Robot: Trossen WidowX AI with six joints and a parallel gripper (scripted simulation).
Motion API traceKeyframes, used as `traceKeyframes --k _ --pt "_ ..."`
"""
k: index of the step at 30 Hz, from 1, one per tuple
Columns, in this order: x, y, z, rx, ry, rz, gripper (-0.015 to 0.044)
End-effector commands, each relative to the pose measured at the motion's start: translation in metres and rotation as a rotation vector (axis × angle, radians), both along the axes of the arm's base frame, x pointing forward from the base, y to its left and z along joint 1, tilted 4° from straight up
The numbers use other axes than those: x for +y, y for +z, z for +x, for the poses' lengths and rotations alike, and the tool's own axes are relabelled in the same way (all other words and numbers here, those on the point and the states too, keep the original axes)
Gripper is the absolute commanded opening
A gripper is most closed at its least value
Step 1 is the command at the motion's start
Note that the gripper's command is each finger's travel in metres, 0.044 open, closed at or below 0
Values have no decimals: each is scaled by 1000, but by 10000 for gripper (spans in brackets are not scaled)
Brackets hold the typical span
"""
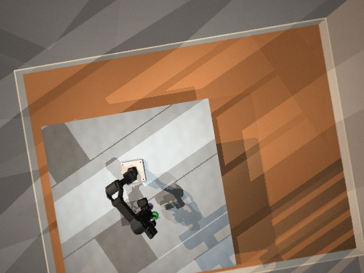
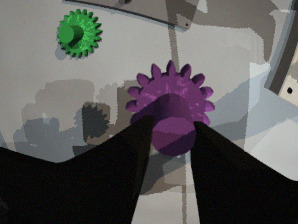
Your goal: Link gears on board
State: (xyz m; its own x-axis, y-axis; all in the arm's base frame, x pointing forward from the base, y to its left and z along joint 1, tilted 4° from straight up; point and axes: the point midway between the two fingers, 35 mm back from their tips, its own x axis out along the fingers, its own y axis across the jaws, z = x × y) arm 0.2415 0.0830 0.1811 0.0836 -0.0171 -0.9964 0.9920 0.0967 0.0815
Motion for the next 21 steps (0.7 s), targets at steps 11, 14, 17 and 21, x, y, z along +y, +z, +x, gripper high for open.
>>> traceKeyframes --k 11,14,17,21 --pt "-24 -13 17 3 2 -2 0" --pt "-29 -15 21 4 2 -2 0" --pt "-34 -18 24 4 2 -3 0" --pt "-41 -21 28 3 2 -3 0"
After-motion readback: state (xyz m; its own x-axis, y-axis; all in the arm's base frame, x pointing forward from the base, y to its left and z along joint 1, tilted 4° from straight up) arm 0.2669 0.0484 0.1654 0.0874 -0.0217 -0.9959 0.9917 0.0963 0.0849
